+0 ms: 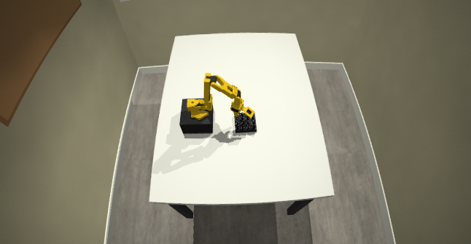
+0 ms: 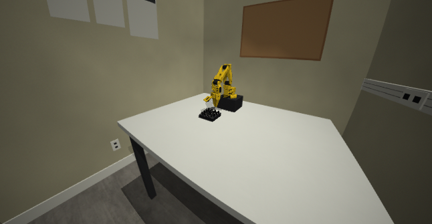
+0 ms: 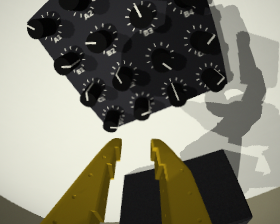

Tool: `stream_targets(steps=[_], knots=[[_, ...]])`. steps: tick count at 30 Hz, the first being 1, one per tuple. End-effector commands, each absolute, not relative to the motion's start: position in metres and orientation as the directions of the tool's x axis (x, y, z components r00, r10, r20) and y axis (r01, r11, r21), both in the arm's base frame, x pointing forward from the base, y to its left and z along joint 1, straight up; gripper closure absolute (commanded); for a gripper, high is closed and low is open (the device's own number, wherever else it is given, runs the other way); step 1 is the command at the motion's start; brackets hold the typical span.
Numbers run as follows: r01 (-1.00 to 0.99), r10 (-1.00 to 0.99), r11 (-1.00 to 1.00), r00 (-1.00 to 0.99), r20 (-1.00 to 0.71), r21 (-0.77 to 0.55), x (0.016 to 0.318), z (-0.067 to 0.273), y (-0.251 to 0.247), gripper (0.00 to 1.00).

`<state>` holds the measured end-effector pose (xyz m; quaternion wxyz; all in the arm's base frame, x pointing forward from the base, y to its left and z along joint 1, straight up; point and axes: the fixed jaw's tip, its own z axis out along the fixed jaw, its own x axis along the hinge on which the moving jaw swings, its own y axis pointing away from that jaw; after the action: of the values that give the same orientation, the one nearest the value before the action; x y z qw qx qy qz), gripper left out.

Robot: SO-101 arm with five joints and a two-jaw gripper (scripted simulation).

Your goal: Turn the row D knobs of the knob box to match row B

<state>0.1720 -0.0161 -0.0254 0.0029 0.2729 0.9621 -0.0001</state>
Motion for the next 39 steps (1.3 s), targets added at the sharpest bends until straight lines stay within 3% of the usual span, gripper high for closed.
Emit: stream_targets(steps=[1,39], knots=[[0.544,0.544,0.839,-0.839,-0.001,0.001,0.170,-0.025,-0.018,0.90],[0.544,0.544,0.839,-0.839,-0.001,0.001,0.170,-0.040,-0.018,0.90]])
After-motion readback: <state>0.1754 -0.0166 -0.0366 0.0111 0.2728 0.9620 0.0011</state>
